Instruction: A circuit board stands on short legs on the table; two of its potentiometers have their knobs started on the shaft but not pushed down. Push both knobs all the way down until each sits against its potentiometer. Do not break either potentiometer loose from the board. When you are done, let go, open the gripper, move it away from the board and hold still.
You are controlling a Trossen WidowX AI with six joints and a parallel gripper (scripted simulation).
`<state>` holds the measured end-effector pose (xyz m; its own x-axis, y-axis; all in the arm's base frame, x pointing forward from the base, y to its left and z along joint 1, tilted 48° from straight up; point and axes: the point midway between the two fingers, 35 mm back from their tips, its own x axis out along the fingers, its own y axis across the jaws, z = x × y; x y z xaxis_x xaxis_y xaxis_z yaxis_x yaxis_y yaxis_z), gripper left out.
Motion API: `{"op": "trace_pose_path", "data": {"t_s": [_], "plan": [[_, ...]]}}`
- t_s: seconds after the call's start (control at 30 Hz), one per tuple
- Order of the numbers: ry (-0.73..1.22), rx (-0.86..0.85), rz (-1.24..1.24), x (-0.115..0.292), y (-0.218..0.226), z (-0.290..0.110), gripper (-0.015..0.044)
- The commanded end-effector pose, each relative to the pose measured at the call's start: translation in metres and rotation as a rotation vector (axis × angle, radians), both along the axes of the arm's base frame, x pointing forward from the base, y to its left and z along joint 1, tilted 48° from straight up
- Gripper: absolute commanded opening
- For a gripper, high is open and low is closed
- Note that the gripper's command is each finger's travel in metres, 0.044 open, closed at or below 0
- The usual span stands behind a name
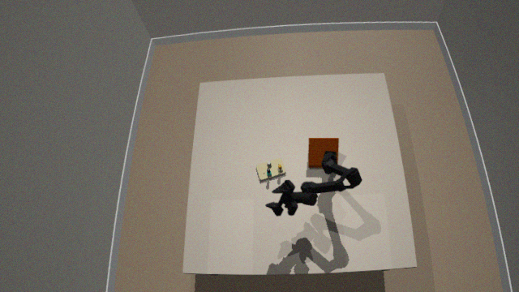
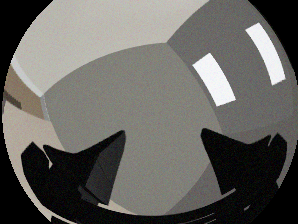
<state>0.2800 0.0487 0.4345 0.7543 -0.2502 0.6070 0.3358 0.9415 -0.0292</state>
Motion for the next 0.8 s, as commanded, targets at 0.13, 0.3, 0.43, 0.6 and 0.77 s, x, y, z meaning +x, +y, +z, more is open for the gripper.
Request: {"op": "trace_pose_path", "data": {"t_s": [0.13,0.3,0.43,0.6,0.77], "plan": [[0.058,-0.061,-0.004,0.015,0.004,-0.007,0.0269],[0.182,-0.176,-0.005,0.045,0.009,-0.025,0.0138],[0.287,-0.263,0.003,0.068,0.013,-0.043,0.0033],[0.425,-0.365,0.022,0.093,0.016,-0.069,0.0],[0.568,-0.454,0.055,0.115,0.015,-0.099,0.0]]}}
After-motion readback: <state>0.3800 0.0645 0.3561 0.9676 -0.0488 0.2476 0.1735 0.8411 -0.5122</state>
